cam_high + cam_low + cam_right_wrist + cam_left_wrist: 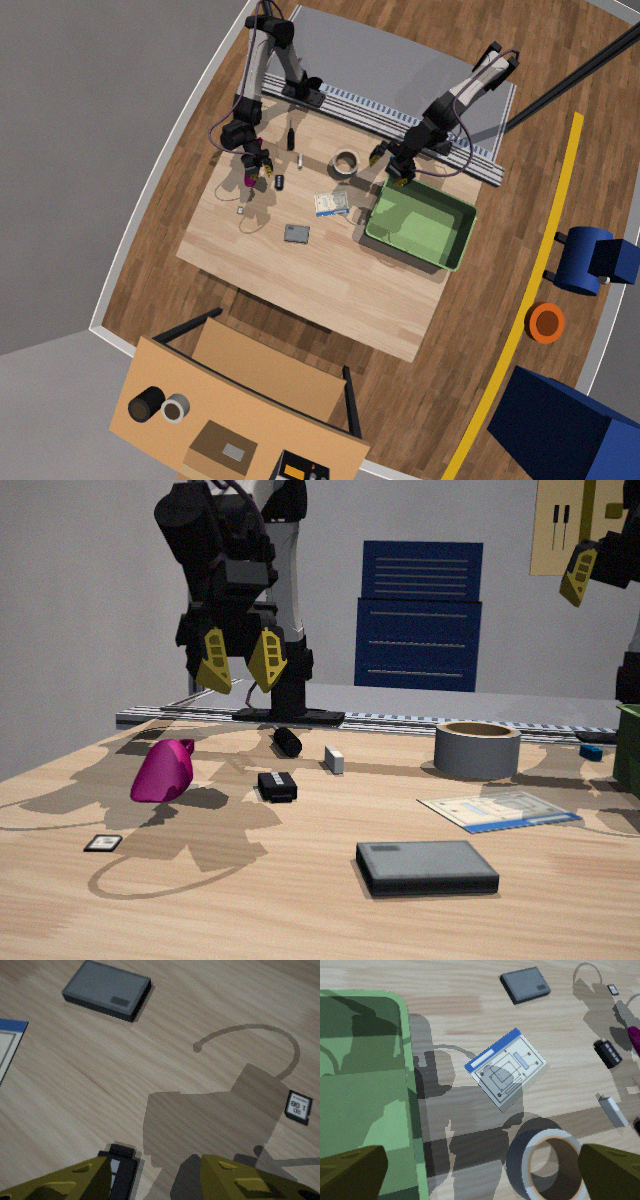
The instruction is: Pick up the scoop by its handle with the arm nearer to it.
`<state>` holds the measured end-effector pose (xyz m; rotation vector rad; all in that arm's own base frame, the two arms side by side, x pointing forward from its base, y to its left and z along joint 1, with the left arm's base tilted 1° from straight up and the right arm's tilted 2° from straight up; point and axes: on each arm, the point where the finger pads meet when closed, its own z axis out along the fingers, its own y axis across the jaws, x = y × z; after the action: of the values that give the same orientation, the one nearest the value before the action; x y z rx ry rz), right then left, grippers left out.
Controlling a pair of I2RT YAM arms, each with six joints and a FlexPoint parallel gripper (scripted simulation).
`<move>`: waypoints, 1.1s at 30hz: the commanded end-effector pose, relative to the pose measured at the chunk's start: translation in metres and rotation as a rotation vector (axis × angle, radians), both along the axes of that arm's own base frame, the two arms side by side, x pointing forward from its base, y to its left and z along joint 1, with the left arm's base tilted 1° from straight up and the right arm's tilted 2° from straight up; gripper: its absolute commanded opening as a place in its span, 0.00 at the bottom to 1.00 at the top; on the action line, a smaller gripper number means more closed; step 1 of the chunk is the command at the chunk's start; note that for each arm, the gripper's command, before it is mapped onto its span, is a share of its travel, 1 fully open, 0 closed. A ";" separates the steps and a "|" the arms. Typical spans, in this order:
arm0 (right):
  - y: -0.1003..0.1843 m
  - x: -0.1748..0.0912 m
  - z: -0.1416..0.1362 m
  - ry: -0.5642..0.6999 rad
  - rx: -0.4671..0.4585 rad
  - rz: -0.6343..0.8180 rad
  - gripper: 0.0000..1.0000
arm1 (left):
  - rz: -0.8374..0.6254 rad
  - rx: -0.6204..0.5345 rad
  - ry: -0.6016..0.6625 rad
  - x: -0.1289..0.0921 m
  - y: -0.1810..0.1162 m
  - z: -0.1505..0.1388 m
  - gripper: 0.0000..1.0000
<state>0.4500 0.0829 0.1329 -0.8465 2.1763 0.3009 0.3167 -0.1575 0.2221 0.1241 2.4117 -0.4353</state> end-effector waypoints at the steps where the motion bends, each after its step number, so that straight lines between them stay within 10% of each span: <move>1: -0.034 -0.009 -0.023 0.209 -0.126 -0.139 0.43 | -0.169 -0.008 -0.216 0.023 -0.056 0.015 1.00; 10: -0.092 -0.048 -0.044 0.479 -0.333 -0.312 0.43 | -0.512 -0.031 -0.443 -0.018 -0.177 0.016 1.00; 17: -0.116 -0.076 -0.058 0.606 -0.325 -0.439 0.43 | -0.700 -0.056 -0.530 -0.066 -0.236 0.005 1.00; 23: -0.133 -0.112 -0.090 0.772 -0.384 -0.479 0.43 | -0.834 -0.080 -0.518 -0.104 -0.260 -0.009 1.00; 33: -0.132 -0.105 -0.099 0.740 -0.369 -0.471 0.43 | -0.825 -0.070 -0.501 -0.106 -0.262 -0.027 1.00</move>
<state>0.3484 -0.0486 0.0436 -0.4146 3.0880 -0.0447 0.2127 -0.4131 0.1922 1.0857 1.7968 -0.7282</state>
